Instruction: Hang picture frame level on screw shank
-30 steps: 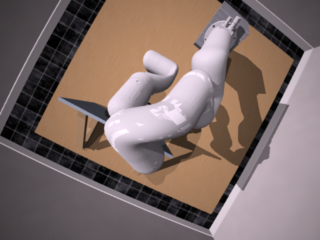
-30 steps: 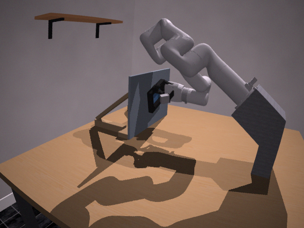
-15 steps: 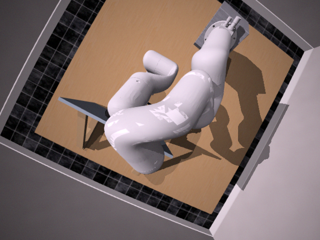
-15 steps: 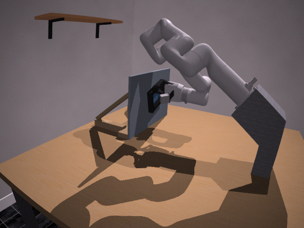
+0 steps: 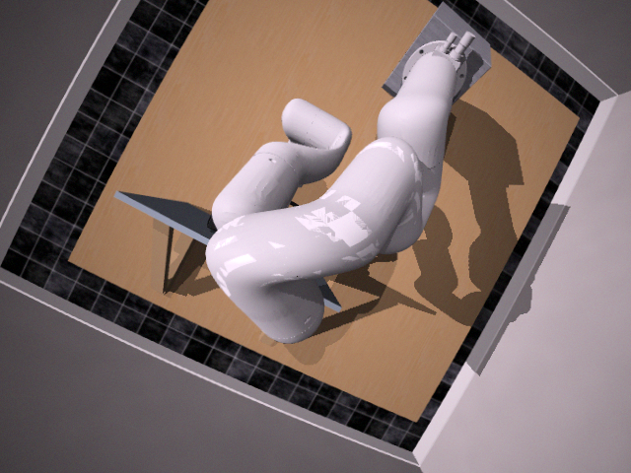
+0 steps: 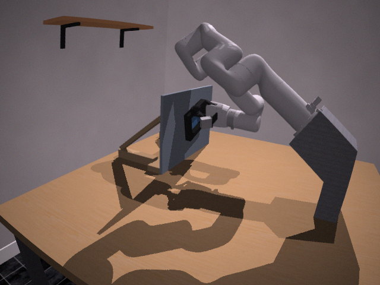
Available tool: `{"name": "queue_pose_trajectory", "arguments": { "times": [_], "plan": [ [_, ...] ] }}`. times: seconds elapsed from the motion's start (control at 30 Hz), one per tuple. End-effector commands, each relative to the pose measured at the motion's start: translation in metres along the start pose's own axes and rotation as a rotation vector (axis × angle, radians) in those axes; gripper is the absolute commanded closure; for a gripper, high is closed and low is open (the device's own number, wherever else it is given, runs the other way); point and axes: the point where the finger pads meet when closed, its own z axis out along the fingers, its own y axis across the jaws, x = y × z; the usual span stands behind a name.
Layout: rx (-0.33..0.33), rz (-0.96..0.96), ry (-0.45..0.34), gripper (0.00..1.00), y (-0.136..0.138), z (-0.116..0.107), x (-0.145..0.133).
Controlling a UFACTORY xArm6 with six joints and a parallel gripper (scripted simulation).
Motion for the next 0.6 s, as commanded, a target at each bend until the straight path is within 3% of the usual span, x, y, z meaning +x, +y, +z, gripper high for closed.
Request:
{"name": "queue_pose_trajectory", "arguments": {
  "times": [0.0,0.57],
  "plan": [
    [-0.001,0.012,-0.001,1.0,0.0006,0.0001,-0.0009],
    [-0.001,0.079,-0.004,1.0,0.0013,0.0001,-0.0046]
  ]
}}
